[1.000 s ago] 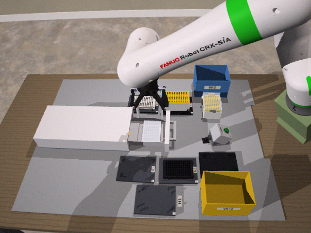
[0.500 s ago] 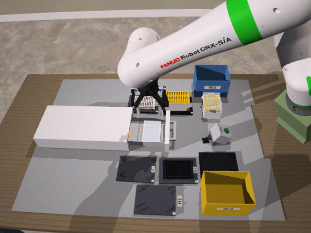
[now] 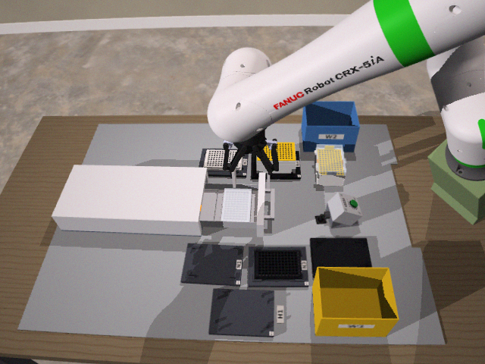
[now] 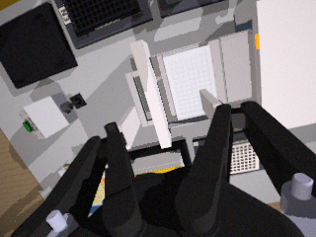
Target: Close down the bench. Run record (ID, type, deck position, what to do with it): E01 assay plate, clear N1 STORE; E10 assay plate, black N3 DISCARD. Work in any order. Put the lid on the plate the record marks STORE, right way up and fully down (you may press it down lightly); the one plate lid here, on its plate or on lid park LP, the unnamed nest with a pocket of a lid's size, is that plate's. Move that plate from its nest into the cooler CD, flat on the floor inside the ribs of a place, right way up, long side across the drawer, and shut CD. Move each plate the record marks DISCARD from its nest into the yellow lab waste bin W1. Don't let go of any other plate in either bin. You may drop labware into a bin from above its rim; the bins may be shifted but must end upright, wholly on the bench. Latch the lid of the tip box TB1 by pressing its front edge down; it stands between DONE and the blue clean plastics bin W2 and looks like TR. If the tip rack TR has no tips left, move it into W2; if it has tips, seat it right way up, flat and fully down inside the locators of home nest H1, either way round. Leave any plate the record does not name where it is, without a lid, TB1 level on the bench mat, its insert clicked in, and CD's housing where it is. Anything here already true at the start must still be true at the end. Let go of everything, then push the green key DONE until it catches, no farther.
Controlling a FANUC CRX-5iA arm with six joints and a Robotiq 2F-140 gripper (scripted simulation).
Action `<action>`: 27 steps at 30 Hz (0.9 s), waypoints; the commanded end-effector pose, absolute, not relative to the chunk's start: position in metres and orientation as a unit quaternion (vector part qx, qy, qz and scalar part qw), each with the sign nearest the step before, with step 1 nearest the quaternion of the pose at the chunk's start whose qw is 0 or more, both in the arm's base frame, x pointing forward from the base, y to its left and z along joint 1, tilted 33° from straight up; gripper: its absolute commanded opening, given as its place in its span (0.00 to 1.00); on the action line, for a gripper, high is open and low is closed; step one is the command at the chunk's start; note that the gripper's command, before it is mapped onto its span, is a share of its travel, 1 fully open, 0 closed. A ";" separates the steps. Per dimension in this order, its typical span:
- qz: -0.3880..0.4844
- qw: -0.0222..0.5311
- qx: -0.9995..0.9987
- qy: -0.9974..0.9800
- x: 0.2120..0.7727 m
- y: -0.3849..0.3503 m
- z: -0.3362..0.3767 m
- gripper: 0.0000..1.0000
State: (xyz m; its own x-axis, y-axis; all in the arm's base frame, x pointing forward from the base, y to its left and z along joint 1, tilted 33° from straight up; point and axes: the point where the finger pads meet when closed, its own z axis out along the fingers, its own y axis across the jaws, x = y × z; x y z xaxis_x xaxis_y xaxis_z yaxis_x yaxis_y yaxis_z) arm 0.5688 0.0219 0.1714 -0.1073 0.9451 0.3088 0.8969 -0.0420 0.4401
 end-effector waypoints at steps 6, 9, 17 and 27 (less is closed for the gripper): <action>0.277 0.044 0.667 0.691 0.542 0.026 0.150 0.56; 0.277 0.044 0.667 0.691 0.533 0.027 0.143 0.55; 0.277 0.044 0.667 0.691 0.514 0.030 0.128 0.00; 0.277 0.044 0.667 0.691 0.484 0.035 0.103 0.00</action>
